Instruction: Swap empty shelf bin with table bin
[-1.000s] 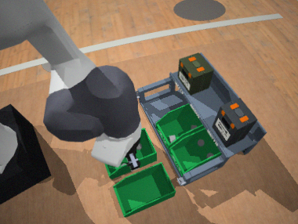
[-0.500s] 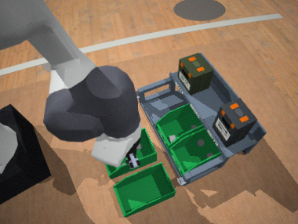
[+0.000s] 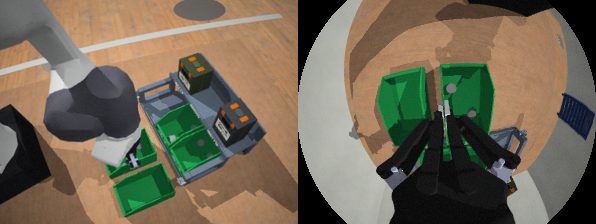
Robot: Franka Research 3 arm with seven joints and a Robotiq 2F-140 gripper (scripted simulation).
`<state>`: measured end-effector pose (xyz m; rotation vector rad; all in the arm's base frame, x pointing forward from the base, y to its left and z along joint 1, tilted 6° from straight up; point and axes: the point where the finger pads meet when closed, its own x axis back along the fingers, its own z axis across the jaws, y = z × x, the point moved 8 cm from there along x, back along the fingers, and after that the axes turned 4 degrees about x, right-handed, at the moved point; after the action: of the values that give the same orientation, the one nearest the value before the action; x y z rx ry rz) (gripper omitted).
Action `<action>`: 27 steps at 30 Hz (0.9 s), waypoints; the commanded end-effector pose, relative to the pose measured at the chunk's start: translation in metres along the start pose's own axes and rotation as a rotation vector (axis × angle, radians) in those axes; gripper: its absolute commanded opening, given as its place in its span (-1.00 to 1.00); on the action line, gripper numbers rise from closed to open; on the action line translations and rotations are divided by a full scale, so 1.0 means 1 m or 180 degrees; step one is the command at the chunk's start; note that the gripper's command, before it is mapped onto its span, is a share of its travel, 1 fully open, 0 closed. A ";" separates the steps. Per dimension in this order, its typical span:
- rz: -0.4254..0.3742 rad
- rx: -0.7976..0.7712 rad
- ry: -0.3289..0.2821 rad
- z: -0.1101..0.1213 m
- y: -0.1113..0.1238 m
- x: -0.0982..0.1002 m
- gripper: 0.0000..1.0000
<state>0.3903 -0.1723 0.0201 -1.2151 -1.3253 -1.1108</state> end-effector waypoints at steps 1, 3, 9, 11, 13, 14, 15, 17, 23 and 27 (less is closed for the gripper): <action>-0.0011 0.0024 -0.0005 0.000 0.001 0.000 -1.00; -0.0011 0.0024 -0.0005 0.000 0.001 0.001 -1.00; -0.0011 0.0024 -0.0005 0.000 0.001 0.013 -1.00; -0.0011 0.0024 -0.0005 0.000 0.001 0.016 -1.00; -0.0011 0.0024 -0.0005 0.000 0.001 0.019 -1.00; -0.0011 0.0024 -0.0005 0.000 0.001 0.022 -1.00; -0.0011 0.0024 -0.0005 0.000 0.001 0.025 -1.00; -0.0011 0.0024 -0.0005 0.000 0.001 0.030 -1.00; -0.0011 0.0024 -0.0005 0.000 0.001 0.033 -1.00; -0.0011 0.0024 -0.0005 0.000 0.001 0.033 -1.00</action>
<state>0.3923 -0.1699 0.0527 -1.2026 -1.3398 -1.1062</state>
